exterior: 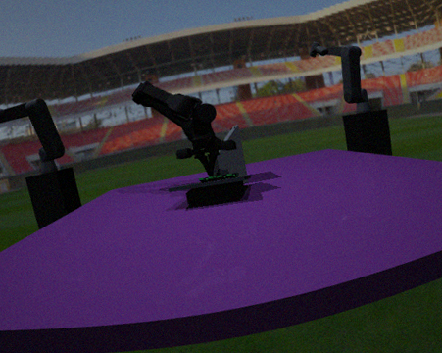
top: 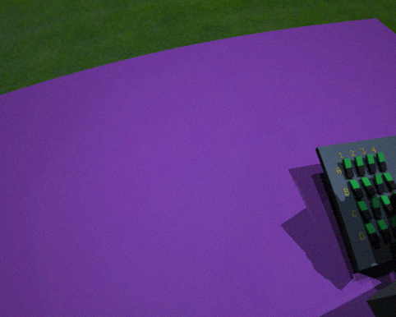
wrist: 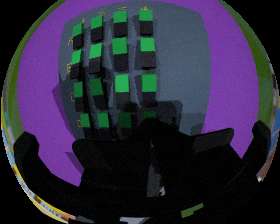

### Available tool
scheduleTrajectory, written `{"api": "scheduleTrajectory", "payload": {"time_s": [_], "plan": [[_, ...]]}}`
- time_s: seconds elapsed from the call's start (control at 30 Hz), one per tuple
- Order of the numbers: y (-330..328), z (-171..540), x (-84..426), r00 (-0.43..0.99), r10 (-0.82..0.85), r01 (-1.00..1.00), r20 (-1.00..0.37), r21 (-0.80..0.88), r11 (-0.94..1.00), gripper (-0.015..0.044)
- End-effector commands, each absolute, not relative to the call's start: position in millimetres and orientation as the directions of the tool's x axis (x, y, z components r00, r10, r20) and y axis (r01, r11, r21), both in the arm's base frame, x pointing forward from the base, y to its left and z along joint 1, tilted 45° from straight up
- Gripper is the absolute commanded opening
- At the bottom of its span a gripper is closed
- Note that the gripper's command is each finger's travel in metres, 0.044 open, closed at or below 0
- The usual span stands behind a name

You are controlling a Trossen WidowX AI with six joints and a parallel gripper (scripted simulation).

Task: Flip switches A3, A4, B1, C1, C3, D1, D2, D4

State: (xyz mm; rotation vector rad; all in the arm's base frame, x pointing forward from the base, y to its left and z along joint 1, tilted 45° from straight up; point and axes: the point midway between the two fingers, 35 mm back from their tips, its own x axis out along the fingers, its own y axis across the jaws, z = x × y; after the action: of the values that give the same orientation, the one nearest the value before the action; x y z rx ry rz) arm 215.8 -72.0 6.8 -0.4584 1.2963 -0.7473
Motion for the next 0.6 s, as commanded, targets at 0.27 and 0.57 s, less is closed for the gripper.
{"api": "scheduleTrajectory", "payload": {"time_s": [0.27, 0.57], "plan": [[-73.0, 6.3, 216.2, 0.093, -0.721, 0.233, -0.687, -0.689, 0.687, 0.0], [-73.9, 5.5, 216.3, 0.093, -0.721, 0.233, -0.687, -0.689, 0.687, 0.0]]}}
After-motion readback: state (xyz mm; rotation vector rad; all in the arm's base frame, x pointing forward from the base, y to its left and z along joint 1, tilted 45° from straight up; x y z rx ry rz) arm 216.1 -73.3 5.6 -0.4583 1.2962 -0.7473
